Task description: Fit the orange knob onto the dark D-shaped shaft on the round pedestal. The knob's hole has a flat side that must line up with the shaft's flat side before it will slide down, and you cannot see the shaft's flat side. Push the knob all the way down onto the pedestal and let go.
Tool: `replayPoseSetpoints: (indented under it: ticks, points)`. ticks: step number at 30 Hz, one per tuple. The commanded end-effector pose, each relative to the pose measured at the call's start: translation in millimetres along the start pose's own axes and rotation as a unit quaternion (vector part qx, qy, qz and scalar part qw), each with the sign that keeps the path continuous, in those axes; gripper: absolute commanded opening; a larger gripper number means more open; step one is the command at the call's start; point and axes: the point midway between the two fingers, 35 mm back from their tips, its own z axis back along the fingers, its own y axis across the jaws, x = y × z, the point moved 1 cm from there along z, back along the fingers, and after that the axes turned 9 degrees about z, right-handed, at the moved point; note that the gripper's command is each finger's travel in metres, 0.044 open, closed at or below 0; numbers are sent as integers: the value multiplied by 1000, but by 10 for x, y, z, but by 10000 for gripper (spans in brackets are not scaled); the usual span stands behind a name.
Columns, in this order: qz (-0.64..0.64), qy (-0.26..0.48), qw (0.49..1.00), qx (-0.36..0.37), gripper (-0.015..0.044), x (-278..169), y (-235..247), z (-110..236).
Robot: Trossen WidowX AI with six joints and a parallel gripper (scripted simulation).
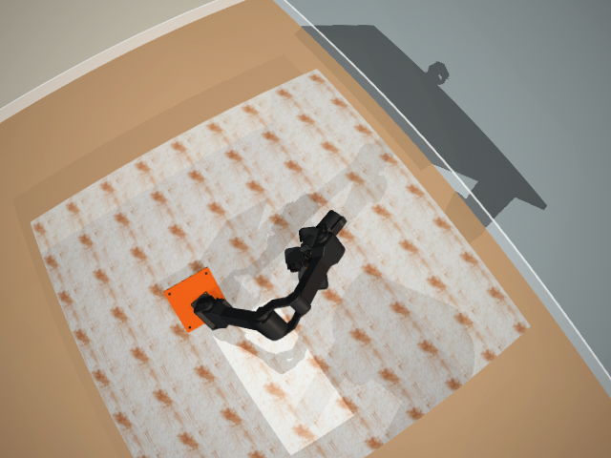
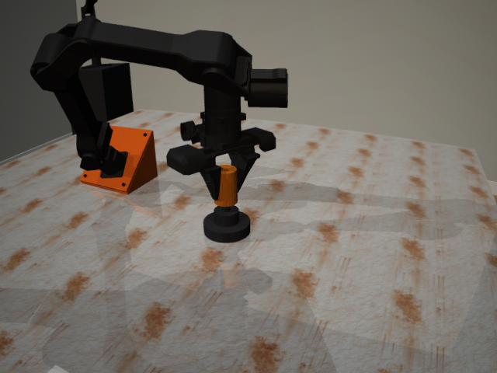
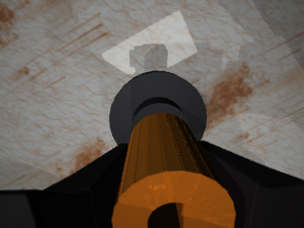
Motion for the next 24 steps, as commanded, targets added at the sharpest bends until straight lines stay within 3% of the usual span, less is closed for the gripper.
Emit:
replayPoseSetpoints:
  ticks: [1,24]
  points:
    - [5,1,1000,1,0,-2,-2,-5]
    - [-6,1,1000,1,0,-2,-2,-12]
